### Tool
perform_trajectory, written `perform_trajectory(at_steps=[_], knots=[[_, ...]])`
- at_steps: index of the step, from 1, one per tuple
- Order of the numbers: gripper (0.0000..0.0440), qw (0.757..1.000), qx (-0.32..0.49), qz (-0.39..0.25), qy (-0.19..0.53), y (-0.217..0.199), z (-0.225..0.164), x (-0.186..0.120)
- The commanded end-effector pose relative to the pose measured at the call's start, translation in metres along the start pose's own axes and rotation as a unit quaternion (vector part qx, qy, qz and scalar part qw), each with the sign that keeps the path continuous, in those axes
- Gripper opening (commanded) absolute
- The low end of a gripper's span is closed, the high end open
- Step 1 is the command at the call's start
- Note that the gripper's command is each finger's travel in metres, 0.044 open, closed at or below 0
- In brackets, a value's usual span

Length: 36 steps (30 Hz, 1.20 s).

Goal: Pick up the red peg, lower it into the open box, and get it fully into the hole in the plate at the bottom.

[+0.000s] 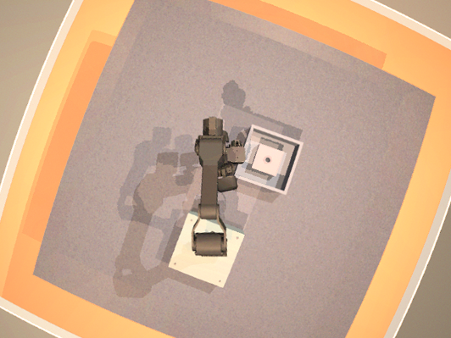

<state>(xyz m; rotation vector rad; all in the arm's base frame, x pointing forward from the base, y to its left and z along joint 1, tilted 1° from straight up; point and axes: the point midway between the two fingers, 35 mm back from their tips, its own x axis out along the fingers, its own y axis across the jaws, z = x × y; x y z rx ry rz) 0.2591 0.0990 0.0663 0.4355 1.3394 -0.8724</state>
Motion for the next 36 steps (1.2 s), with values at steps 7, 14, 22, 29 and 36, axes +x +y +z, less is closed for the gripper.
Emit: perform_trajectory(at_steps=[7,14,22,29,36], knots=[[0.0,0.999,0.037,0.004,-0.007,0.001,0.046,0.005],[0.0,0.999,0.049,0.01,-0.005,0.001,0.082,0.02],[0.0,0.999,0.042,0.022,0.009,0.001,0.115,0.041],[0.0,0.999,0.018,0.036,0.027,0.003,0.128,0.066],[0.0101,0.998,-0.012,0.041,0.054,0.005,0.126,0.091]])
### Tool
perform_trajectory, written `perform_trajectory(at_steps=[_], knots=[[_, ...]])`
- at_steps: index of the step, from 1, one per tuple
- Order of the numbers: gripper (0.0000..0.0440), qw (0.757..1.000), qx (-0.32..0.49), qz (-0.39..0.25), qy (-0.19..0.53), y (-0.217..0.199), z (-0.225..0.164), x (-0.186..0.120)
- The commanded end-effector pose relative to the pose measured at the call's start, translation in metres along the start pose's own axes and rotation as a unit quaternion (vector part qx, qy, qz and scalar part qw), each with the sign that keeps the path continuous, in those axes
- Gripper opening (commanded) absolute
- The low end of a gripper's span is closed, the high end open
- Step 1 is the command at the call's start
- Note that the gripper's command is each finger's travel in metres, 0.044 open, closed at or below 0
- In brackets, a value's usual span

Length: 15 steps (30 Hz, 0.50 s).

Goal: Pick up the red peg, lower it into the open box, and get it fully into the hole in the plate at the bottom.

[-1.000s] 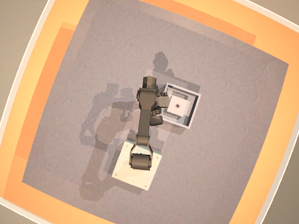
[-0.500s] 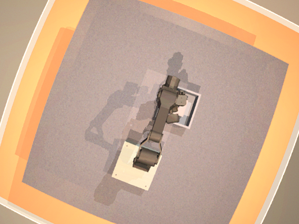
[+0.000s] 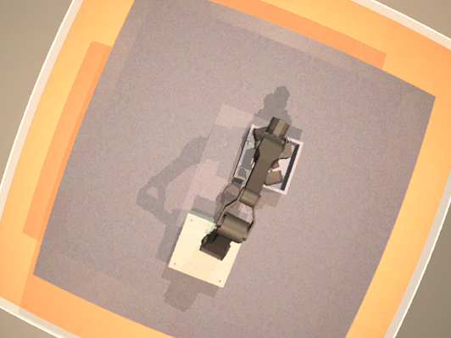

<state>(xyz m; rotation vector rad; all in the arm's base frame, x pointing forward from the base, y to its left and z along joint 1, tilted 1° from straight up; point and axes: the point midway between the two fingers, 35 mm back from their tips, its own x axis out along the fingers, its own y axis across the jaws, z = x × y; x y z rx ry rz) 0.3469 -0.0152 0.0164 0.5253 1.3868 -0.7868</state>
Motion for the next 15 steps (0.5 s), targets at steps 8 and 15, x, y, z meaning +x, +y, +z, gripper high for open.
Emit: perform_trajectory(at_steps=[8,15], knots=[[0.0217,0.999,-0.02,0.014,0.03,0.005,0.014,0.014],[0.0363,0.998,-0.017,0.035,0.047,0.021,0.032,0.008]])
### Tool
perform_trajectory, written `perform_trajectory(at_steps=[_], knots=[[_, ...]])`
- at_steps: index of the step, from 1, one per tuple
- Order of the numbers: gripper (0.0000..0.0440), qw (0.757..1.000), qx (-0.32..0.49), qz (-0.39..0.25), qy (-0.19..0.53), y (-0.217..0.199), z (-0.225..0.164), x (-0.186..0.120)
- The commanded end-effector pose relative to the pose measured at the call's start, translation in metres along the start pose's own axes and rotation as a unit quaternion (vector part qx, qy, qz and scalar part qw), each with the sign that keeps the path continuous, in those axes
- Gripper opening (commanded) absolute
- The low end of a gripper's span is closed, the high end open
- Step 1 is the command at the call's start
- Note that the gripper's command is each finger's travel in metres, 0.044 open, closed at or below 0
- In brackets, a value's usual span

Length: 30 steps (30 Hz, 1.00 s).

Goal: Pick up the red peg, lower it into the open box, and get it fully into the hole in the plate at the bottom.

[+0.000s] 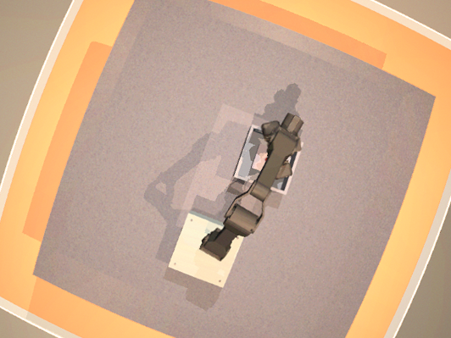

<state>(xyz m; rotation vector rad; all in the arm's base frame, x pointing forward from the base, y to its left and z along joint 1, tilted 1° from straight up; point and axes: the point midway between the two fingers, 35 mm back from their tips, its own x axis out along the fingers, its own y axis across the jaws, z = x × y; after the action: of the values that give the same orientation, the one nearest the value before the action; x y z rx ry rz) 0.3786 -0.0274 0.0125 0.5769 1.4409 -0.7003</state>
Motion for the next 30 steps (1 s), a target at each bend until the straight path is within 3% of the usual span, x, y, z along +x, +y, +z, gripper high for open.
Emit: perform_trajectory(at_steps=[1,4,14,30], knots=[[0.0382,1.0,-0.002,0.008,0.013,0.007,0.006,0.001],[0.044,1.0,-0.002,0.024,0.016,0.017,0.014,-0.003],[0.044,0.996,-0.013,0.094,0.005,0.055,0.039,-0.023],[0.044,0.995,-0.013,0.094,0.005,0.055,0.039,-0.023]])
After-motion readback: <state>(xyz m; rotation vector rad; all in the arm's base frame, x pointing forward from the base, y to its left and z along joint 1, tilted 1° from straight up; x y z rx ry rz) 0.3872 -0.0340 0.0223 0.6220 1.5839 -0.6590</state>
